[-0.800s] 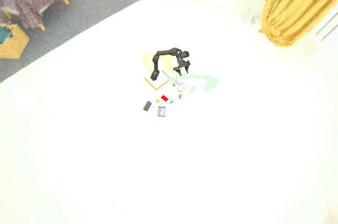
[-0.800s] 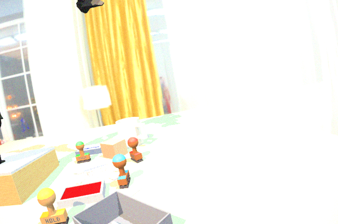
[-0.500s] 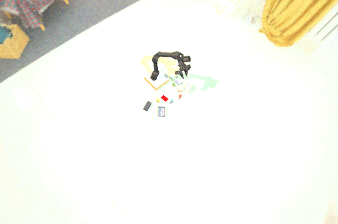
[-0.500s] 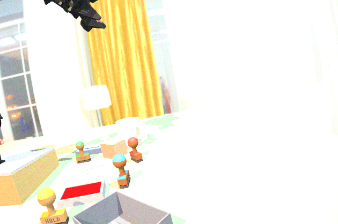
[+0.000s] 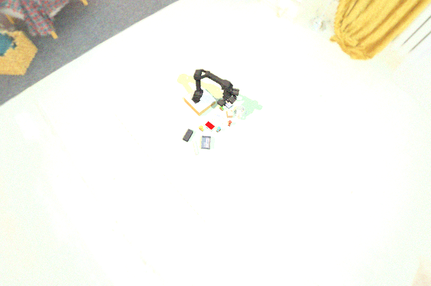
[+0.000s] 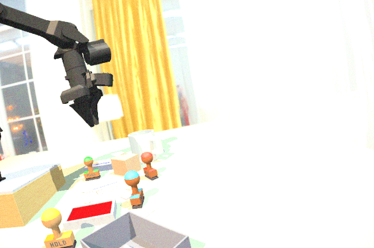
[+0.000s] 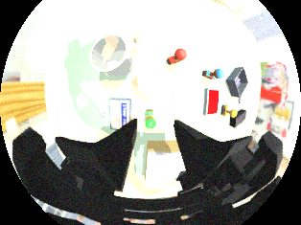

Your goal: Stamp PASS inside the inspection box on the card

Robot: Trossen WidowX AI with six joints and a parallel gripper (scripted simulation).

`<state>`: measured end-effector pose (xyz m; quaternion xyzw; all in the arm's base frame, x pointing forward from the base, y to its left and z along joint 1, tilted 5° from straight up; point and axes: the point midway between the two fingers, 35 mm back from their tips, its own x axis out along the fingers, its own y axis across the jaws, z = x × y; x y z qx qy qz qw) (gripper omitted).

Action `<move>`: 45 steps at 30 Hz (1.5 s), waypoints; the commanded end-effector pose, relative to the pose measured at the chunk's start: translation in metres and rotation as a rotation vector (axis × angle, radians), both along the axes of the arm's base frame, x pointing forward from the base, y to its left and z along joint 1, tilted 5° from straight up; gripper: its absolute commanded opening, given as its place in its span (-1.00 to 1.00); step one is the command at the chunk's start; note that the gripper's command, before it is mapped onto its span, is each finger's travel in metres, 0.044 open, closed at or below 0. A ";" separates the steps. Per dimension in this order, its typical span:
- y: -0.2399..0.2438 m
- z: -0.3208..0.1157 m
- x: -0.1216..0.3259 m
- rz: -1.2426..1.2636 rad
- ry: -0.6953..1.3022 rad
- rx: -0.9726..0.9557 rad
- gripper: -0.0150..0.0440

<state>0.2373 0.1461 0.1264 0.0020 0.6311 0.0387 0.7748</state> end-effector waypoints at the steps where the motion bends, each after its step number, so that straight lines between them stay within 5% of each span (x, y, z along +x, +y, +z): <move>1: 0.000 -0.042 -0.034 -0.016 0.143 0.029 0.23; 45: 0.006 -0.110 -0.032 -0.020 0.170 0.033 0.23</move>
